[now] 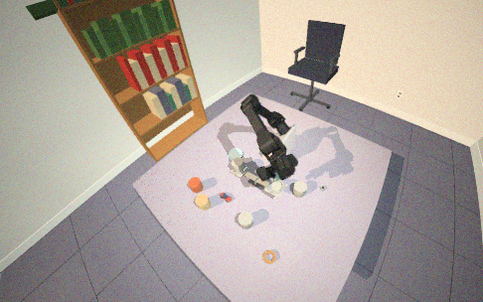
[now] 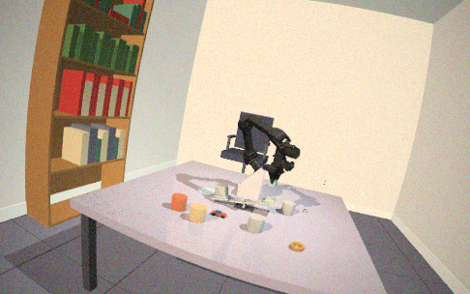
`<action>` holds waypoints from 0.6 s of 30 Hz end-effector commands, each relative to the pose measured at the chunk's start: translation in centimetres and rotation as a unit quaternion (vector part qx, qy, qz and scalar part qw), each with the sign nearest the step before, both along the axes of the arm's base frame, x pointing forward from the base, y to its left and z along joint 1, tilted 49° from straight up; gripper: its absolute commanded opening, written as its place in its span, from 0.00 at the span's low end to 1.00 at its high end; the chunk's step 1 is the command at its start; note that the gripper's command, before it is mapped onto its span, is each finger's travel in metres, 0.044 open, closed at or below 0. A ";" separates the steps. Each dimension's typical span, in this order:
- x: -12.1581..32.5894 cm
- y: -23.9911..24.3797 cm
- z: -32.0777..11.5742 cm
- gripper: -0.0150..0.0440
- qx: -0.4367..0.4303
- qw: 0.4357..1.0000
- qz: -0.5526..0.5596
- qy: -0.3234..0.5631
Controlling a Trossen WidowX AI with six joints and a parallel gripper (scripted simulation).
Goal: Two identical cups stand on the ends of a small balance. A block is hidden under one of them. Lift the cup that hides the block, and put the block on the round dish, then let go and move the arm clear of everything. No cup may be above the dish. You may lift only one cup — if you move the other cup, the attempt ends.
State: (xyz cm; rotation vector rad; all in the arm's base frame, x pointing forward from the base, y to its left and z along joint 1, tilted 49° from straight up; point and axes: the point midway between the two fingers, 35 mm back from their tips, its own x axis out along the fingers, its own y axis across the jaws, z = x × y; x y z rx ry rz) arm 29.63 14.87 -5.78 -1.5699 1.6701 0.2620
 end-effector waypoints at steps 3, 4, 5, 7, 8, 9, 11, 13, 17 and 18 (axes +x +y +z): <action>0.6 -0.4 1.2 0.25 0.011 1.000 -0.005 -0.001; 0.9 -0.9 1.6 0.25 0.015 1.000 -0.005 -0.001; 1.2 -1.4 2.0 0.25 0.019 1.000 -0.005 0.000; 2.0 -2.6 3.1 0.25 0.029 1.000 -0.006 0.001; 2.3 -3.3 3.6 0.25 0.033 0.999 -0.006 0.000; 2.7 -3.9 4.1 0.25 0.037 0.999 -0.006 0.000; 3.2 -5.2 5.2 0.25 0.045 0.999 -0.004 0.000; 3.7 -6.5 6.2 0.25 0.052 0.999 -0.001 0.000; 4.4 -9.4 8.2 0.25 0.063 0.998 0.003 -0.003; 4.5 -10.1 8.7 0.25 0.065 0.998 0.004 -0.004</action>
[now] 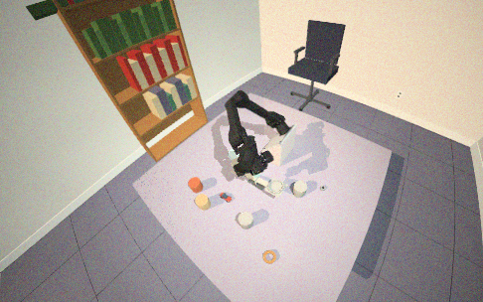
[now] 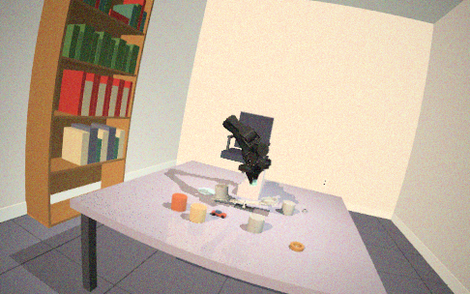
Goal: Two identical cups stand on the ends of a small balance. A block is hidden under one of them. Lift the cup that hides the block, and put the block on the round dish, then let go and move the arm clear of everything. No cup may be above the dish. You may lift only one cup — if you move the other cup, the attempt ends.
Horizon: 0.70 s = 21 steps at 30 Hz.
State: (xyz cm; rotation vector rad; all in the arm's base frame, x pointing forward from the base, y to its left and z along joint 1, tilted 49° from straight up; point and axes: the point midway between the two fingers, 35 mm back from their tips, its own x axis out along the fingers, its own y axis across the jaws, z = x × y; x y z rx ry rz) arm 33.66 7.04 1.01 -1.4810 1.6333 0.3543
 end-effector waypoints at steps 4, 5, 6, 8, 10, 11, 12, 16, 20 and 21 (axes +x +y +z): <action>0.5 -5.3 3.9 0.25 0.013 1.000 0.009 -0.010; 0.5 -6.1 4.4 0.25 0.014 1.000 0.009 -0.011; 0.4 -6.9 4.9 0.25 0.014 1.000 0.010 -0.012; 0.2 -8.5 5.9 0.25 0.015 1.000 0.011 -0.014; -0.1 -10.1 6.8 0.25 0.014 1.000 0.012 -0.016; -0.3 -10.8 7.3 0.25 0.013 1.000 0.012 -0.017; -0.4 -11.6 7.8 0.25 0.013 1.000 0.011 -0.020; -1.2 -14.7 9.6 0.25 0.008 0.999 0.009 -0.034; -2.5 -17.7 11.4 0.25 -0.002 0.999 0.007 -0.046; -2.8 -18.3 11.8 0.25 -0.005 0.999 0.006 -0.047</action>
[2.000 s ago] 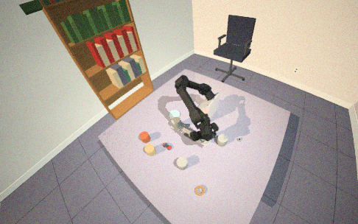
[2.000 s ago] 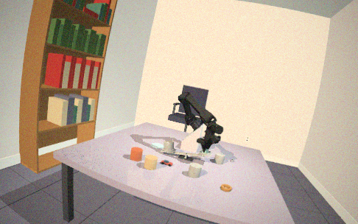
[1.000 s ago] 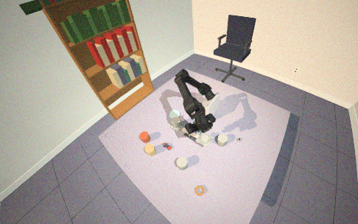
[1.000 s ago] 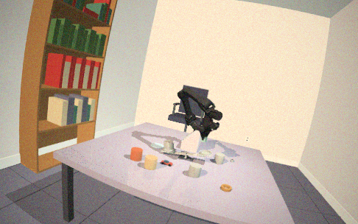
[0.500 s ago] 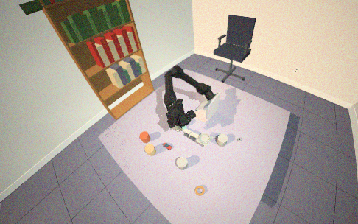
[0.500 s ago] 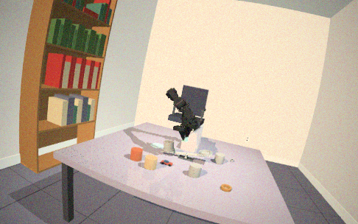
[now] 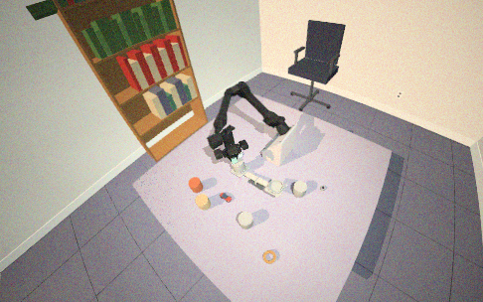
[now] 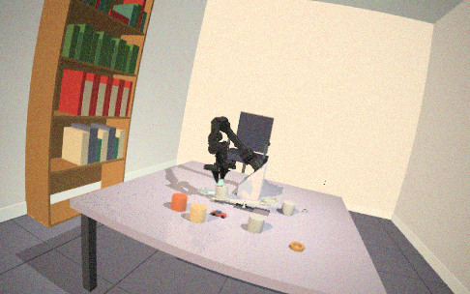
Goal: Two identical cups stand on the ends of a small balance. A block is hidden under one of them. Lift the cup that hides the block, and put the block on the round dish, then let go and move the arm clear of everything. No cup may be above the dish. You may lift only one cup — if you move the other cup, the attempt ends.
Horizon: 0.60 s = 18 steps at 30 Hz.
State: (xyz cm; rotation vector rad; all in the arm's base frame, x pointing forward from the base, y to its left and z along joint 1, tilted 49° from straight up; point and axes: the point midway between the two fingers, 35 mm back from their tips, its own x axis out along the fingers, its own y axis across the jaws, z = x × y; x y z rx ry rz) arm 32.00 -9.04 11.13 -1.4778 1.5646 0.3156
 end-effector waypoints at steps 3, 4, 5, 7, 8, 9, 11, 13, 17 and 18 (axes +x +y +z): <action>-2.9 -4.2 2.5 0.25 -0.026 1.000 -0.001 -0.003; -3.5 -4.8 2.8 0.25 -0.031 1.000 -0.002 0.000; -4.2 -5.5 3.0 0.25 -0.036 0.999 -0.003 0.004; -5.6 -6.6 3.5 0.25 -0.047 0.999 -0.005 0.011; -6.3 -7.2 3.7 0.25 -0.052 0.999 -0.006 0.015; -7.0 -7.7 4.0 0.25 -0.057 0.998 -0.007 0.019; -8.3 -8.6 4.3 0.25 -0.067 0.997 -0.009 0.027; -8.8 -8.9 4.4 0.25 -0.071 0.997 -0.010 0.030; -8.7 -9.0 4.4 0.25 -0.070 0.997 -0.010 0.030; -8.7 -9.1 4.3 0.25 -0.070 0.997 -0.010 0.030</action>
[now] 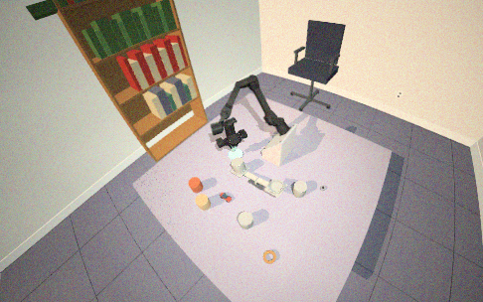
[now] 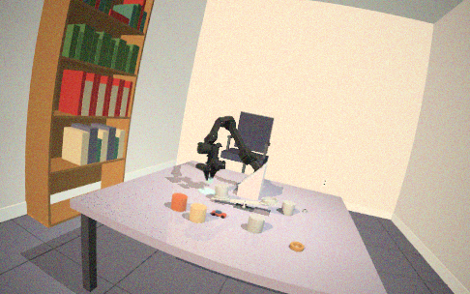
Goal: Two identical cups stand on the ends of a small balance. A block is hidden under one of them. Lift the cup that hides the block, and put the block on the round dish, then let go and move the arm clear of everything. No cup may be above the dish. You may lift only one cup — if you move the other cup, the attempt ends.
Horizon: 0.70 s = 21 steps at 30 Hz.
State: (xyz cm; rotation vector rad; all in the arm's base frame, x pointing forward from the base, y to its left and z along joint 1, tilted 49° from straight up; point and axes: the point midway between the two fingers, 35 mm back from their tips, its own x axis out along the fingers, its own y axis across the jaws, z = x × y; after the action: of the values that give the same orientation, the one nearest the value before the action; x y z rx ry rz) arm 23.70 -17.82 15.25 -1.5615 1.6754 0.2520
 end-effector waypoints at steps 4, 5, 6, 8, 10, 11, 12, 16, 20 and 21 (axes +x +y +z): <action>-0.2 -1.3 -0.7 0.25 -0.005 1.000 0.001 0.000; -0.2 -1.6 -1.0 0.25 -0.005 1.000 0.001 0.000; -0.1 -2.0 -1.3 0.25 -0.005 1.000 0.001 0.000; -0.1 -2.7 -1.9 0.25 -0.006 1.000 0.001 0.000; -0.1 -3.2 -2.3 0.25 -0.007 1.000 0.001 0.000; -0.1 -3.3 -2.4 0.25 -0.007 1.000 0.001 0.000; -0.1 -3.3 -2.4 0.25 -0.007 1.000 0.001 0.000; -0.1 -3.3 -2.4 0.25 -0.007 1.000 0.001 0.000; 0.0 -3.5 -2.6 0.25 -0.007 1.000 0.001 0.000; 0.0 -3.6 -2.7 0.25 -0.007 1.000 0.001 0.000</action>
State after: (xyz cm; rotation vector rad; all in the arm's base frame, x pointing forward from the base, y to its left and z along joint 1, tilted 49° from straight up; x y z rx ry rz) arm 23.62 -21.23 13.12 -1.5731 1.6782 0.2261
